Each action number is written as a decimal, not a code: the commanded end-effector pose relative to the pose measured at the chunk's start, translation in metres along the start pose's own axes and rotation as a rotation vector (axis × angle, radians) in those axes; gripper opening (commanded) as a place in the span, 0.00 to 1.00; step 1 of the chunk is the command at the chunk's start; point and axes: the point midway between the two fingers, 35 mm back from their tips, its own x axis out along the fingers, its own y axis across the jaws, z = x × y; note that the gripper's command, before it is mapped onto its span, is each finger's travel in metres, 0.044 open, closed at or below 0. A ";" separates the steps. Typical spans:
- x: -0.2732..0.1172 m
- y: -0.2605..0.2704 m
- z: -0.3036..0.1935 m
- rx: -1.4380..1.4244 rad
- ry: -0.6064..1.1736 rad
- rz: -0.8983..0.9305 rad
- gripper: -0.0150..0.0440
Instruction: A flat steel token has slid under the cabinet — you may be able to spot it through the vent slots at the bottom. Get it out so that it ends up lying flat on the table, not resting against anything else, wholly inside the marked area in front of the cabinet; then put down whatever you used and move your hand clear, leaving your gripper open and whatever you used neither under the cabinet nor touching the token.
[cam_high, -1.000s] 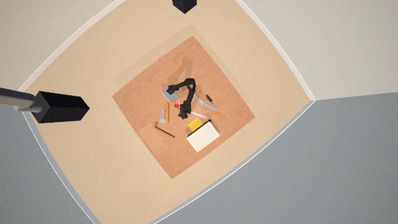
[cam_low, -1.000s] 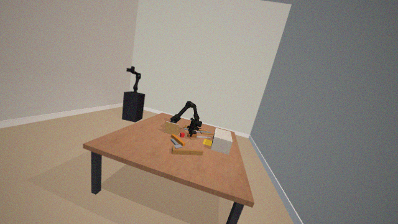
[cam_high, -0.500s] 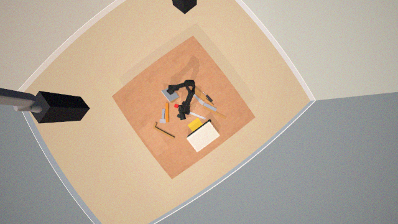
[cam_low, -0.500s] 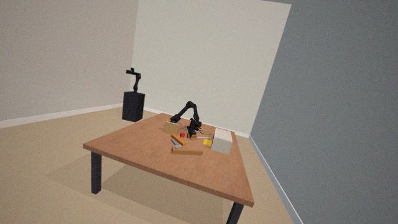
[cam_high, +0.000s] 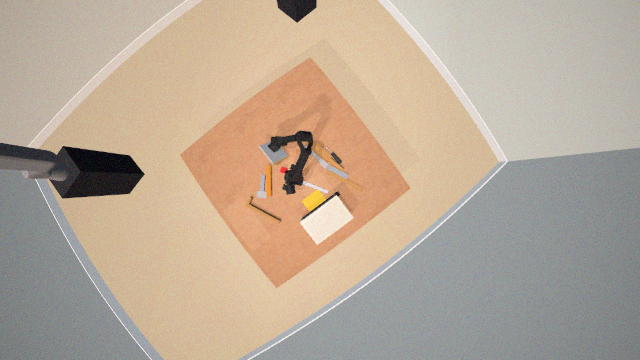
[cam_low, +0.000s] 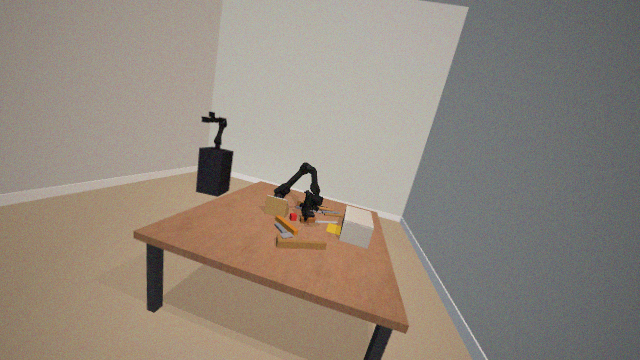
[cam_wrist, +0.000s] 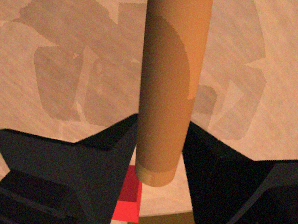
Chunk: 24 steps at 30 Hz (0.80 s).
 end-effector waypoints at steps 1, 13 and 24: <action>-0.002 -0.006 -0.003 0.001 -0.003 -0.007 0.25; -0.002 -0.017 -0.012 0.001 -0.003 -0.008 0.25; -0.002 -0.027 -0.020 0.000 -0.002 -0.009 0.25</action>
